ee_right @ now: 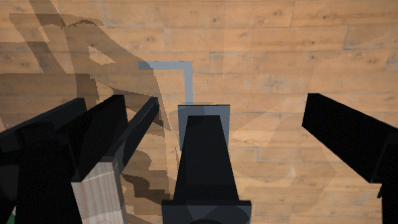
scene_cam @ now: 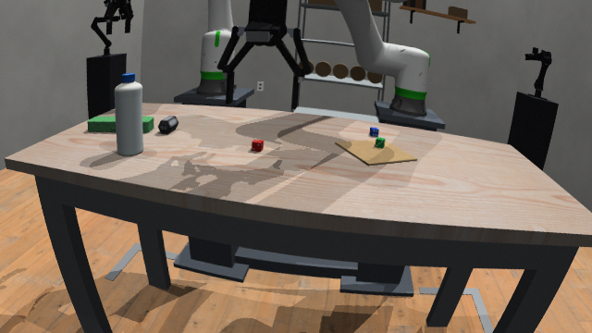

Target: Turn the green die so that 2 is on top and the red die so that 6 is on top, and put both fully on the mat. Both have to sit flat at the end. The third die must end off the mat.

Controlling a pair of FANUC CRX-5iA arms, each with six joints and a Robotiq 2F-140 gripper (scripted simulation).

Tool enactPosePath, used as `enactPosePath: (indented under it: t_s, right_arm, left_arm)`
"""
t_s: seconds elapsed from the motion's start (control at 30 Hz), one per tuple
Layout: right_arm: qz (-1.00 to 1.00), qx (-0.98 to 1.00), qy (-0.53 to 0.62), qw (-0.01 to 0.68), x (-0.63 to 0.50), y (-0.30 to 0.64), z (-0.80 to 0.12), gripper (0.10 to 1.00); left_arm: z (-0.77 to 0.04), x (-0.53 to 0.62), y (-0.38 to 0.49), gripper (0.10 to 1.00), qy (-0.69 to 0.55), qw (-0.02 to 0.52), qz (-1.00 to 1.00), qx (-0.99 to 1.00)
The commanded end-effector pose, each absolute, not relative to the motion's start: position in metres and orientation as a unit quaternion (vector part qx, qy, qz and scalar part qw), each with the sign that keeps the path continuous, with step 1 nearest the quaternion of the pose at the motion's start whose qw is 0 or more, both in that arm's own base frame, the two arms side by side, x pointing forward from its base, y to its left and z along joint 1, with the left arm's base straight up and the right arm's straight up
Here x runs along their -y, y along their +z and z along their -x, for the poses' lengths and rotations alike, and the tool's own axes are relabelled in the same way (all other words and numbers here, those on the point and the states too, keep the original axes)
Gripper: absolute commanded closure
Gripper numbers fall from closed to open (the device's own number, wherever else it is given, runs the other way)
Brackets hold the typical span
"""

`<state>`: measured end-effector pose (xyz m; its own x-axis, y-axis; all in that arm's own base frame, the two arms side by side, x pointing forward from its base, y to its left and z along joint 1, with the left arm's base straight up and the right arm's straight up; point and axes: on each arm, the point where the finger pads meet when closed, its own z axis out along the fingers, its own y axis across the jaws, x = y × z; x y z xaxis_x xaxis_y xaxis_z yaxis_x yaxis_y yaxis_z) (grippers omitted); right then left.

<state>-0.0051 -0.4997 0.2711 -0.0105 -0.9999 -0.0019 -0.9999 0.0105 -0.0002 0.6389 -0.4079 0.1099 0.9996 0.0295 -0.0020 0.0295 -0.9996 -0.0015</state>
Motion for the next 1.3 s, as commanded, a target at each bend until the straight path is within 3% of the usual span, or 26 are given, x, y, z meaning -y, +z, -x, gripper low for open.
enactPosePath:
  t_s: [0.0, 1.27]
  right_arm:
    - [0.703, -0.711, 0.0, 0.0, 0.5, 0.272, 0.0053, 0.098]
    - [0.703, -0.711, 0.0, 0.0, 0.5, 0.272, 0.0053, 0.098]
  left_arm:
    - [-0.6392, 0.4082, 0.1117, 0.807, 0.0, 0.0, 1.0, 0.015]
    - [-0.6396, 0.4084, 0.1041, 0.807, 0.0, 0.0, 1.0, 0.015]
